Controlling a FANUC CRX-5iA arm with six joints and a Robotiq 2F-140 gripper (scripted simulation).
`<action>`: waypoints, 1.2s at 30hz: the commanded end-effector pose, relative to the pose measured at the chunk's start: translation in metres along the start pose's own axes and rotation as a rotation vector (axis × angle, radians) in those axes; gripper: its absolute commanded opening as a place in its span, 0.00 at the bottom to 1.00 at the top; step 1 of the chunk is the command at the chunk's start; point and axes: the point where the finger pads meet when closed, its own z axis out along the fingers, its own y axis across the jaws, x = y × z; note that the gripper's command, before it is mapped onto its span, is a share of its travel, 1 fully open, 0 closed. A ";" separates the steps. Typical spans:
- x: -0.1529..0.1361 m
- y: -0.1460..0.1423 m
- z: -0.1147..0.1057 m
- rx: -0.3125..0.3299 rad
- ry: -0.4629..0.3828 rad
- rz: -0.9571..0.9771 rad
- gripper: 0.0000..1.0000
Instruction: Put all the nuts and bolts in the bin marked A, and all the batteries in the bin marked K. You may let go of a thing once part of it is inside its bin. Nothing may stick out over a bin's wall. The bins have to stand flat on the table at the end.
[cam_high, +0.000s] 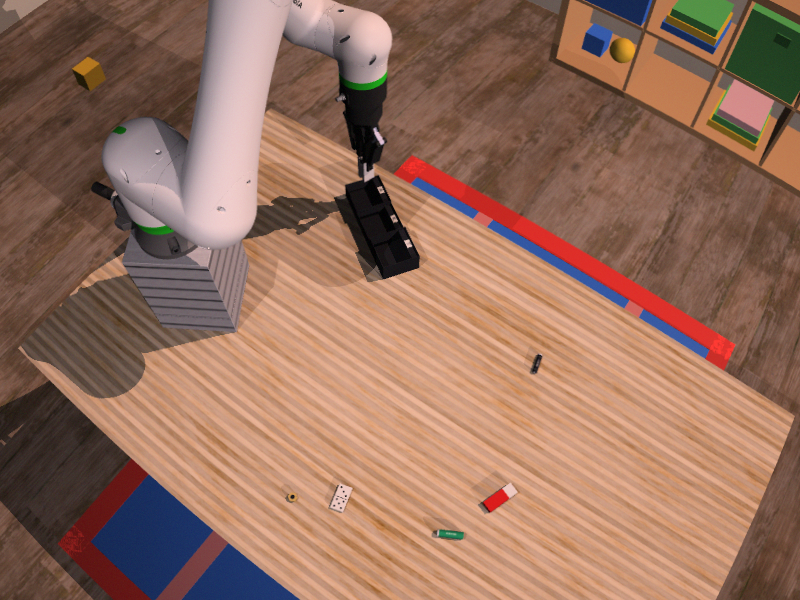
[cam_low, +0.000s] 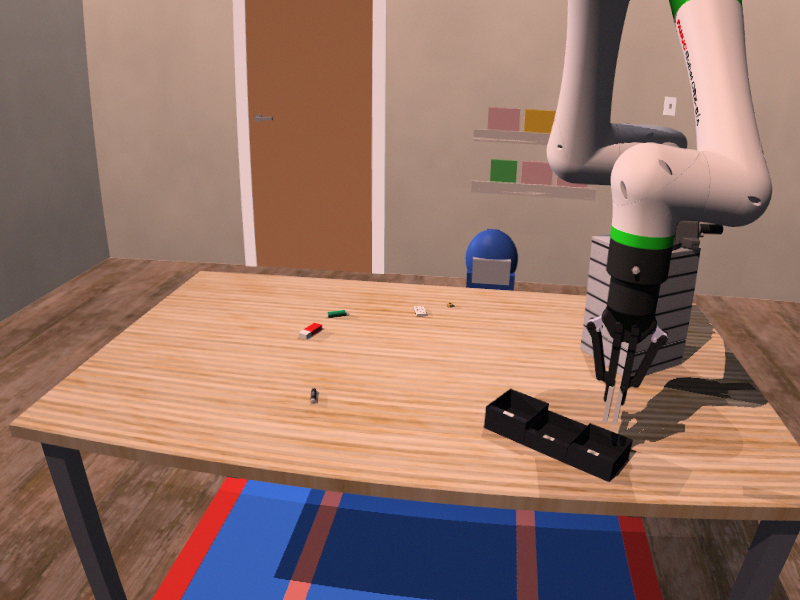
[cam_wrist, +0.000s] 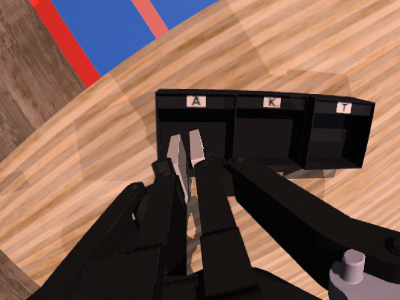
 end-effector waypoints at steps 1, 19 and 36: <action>0.000 0.000 -0.021 0.000 0.000 0.000 0.15; 0.000 0.000 -0.098 0.000 0.000 0.000 0.15; 0.006 0.106 -0.076 -0.015 0.000 -0.423 0.23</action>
